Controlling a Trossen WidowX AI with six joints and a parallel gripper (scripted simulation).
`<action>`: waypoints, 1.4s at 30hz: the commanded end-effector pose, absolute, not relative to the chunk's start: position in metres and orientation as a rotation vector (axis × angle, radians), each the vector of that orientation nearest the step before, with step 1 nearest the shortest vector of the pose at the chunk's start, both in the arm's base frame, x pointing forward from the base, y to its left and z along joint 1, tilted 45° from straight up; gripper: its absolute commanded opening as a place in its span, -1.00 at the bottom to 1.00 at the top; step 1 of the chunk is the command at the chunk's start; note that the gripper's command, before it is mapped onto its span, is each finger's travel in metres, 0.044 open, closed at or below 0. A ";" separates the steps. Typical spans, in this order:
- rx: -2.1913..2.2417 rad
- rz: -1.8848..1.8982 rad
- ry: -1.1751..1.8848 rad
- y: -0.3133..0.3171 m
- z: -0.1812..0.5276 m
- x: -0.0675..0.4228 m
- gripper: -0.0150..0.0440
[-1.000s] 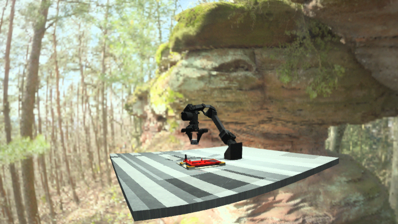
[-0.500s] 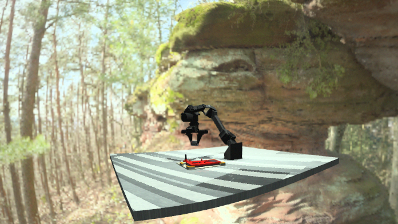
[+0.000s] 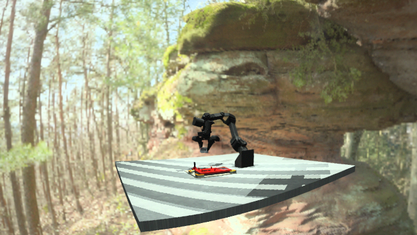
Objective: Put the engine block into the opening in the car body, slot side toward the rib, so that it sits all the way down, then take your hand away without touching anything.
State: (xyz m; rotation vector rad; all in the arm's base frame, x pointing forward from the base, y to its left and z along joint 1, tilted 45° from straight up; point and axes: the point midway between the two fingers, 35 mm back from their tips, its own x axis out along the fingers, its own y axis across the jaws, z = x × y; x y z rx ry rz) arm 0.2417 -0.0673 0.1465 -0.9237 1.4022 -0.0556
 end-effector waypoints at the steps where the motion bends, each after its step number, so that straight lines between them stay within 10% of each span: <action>1: -0.909 -0.001 1.314 -0.070 0.145 0.237 -0.49; 42: -0.897 0.169 0.908 -0.112 0.115 0.226 -0.49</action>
